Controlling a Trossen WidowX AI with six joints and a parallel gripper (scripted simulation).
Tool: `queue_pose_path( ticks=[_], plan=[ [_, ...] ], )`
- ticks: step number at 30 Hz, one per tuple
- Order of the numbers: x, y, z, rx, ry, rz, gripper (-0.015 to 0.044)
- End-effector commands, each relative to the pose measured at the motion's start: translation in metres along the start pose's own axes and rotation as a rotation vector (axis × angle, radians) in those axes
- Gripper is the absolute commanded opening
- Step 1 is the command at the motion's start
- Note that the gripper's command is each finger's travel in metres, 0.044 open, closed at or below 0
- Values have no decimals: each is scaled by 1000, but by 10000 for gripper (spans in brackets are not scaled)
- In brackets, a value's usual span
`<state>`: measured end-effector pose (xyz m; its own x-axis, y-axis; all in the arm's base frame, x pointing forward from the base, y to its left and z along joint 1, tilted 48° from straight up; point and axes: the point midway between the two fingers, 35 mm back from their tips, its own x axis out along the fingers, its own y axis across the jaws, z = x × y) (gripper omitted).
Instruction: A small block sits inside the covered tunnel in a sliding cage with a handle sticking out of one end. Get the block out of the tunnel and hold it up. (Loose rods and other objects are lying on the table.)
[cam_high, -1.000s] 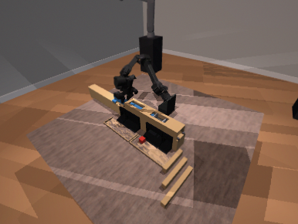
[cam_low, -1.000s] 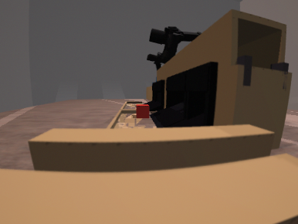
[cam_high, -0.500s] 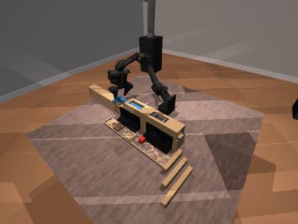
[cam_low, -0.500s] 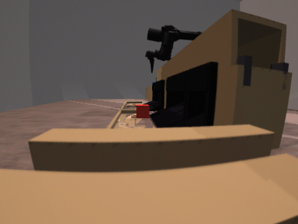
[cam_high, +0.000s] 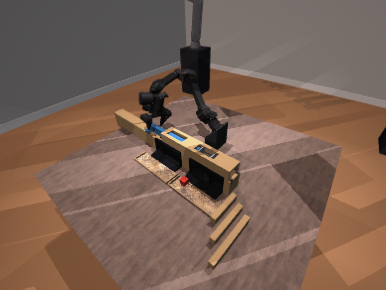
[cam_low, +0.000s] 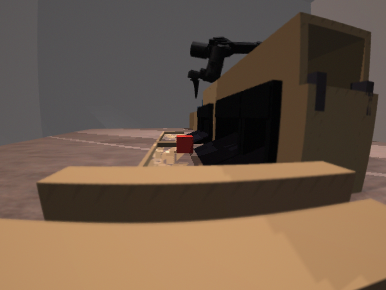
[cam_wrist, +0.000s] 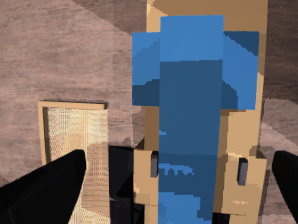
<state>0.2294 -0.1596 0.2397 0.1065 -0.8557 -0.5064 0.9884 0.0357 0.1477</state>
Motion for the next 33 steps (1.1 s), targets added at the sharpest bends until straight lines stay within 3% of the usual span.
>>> queue_pose_path(
  ticks=[1,10,25,29,33],
  plan=[
    [4,-3,-1,3,1,3,440],
    [18,-6,-3,3,-2,4,440],
    [16,-3,-3,-1,-2,0,46],
    [16,-3,-3,0,-2,0,0],
    [15,-3,-10,0,1,0,0]
  ],
)
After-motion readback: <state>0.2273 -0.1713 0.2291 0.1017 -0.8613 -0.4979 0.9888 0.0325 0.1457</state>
